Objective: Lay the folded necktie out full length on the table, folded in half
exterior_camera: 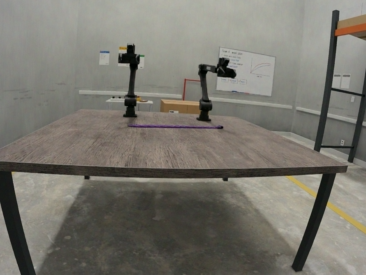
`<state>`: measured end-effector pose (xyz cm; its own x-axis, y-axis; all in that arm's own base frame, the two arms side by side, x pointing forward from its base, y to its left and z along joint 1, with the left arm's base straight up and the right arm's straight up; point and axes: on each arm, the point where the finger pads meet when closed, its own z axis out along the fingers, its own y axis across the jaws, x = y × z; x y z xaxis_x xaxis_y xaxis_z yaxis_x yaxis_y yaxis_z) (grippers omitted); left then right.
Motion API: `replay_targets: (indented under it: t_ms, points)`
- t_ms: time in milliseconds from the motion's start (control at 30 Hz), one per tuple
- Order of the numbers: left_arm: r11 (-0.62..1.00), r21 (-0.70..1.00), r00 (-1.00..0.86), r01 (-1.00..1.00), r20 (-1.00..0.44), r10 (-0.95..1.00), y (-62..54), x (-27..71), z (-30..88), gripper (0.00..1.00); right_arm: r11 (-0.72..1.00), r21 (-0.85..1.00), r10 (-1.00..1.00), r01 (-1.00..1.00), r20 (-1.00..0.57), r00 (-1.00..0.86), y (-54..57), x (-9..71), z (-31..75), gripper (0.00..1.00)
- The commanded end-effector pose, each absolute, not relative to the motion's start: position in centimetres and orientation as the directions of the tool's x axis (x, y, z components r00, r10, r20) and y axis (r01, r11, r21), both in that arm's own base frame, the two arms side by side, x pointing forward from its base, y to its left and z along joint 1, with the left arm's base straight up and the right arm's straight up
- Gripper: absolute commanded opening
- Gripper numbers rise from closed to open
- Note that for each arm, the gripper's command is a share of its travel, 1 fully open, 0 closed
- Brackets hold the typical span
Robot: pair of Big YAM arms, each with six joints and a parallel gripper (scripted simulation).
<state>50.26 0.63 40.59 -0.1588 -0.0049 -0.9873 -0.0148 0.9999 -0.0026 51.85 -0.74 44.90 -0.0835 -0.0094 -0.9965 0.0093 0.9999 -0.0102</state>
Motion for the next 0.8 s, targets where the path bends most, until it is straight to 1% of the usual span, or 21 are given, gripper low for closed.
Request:
replay_targets:
  t_ms: [0, 200, 400, 767]
  points:
    - [1.000, 0.000, -0.048, -0.004, -0.999, 0.000, 0.1, 51.6, 46.7, 0.90, 1.000, 0.001, 0.001, -0.001, -1.000, -0.021, 0.0, 52.1, 48.1, 1.00]
    - [1.000, 0.000, -0.035, -0.002, -0.999, 0.000, 0.0, 51.9, 47.4, 0.94, 1.000, 0.001, 0.001, -0.001, -1.000, -0.021, 0.0, 52.1, 48.1, 1.00]
    - [1.000, 0.001, -0.025, -0.001, -1.000, 0.001, 0.0, 52.1, 47.9, 1.00, 1.000, 0.001, 0.001, -0.001, -1.000, -0.021, 0.0, 52.1, 48.1, 1.00]
    - [1.000, 0.001, -0.025, -0.001, -1.000, 0.001, 0.0, 52.1, 47.9, 1.00, 1.000, 0.001, 0.001, -0.001, -1.000, -0.021, 0.0, 52.1, 48.1, 1.00]
